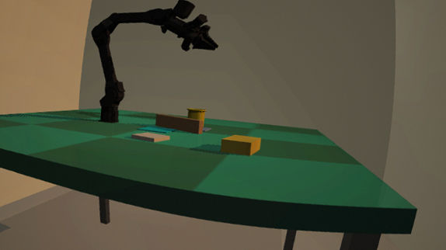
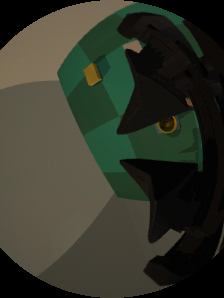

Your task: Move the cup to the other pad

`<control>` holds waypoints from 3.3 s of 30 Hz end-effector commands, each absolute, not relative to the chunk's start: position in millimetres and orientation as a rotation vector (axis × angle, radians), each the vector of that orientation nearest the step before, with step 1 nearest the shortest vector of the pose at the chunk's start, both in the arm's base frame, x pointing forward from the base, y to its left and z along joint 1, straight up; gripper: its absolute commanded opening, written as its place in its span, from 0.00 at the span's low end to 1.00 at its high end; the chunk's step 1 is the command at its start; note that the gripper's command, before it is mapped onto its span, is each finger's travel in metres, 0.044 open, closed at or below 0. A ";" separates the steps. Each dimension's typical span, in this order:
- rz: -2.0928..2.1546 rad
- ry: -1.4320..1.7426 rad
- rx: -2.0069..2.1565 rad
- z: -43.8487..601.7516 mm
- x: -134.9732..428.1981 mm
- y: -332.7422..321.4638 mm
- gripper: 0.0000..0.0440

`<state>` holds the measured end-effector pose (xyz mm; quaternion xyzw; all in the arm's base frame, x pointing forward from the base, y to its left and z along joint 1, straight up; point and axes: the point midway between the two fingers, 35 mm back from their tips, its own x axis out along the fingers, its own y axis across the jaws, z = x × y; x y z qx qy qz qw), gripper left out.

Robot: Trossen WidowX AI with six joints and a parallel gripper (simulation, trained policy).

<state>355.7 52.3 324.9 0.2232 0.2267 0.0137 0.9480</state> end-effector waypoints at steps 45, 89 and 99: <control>-0.403 1.101 0.799 252.2 351.4 85.8 0.32; -0.847 1.466 0.616 117.1 316.2 71.7 0.41; -0.850 1.500 0.571 80.2 311.9 70.3 0.42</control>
